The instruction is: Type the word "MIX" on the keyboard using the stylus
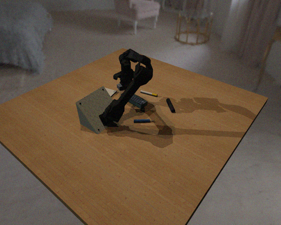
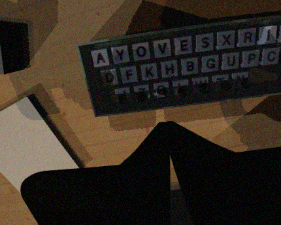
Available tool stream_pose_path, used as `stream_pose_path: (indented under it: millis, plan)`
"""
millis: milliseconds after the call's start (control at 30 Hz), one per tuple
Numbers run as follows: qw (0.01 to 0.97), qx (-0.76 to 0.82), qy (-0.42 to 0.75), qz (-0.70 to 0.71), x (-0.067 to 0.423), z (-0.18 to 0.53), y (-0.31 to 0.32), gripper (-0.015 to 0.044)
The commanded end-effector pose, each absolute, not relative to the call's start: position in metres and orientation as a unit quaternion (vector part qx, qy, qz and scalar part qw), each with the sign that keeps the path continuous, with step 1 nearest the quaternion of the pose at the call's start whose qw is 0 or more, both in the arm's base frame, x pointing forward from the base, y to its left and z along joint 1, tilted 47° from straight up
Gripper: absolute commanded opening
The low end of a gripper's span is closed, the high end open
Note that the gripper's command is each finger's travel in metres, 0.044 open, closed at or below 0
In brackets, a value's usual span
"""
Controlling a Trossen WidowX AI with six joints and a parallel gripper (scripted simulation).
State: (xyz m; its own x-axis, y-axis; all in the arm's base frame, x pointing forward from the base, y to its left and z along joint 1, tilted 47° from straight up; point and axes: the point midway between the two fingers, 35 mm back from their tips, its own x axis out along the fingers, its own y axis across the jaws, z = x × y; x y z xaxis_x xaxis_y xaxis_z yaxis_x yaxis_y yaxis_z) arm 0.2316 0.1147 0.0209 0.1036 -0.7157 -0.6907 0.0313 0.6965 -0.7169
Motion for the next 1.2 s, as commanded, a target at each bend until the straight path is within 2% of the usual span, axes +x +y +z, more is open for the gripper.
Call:
stream_pose_path:
  millis: [0, 333, 533, 767, 1033, 1167]
  plan:
    - [0.69, -0.278, 0.611, -0.269, 0.227, 0.042, 0.139, 0.0]
    - [0.693, -0.28, 0.609, -0.265, 0.228, 0.038, 0.136, 0.0]
    - [0.706, -0.243, 0.598, -0.291, 0.232, 0.065, 0.112, 0.015]
    - [0.733, -0.139, 0.554, -0.369, 0.22, 0.128, 0.038, 0.015]
    - [0.744, -0.025, 0.482, -0.462, 0.175, 0.177, -0.045, 0.015]
    - [0.743, -0.006, 0.466, -0.48, 0.164, 0.184, -0.059, 0.015]
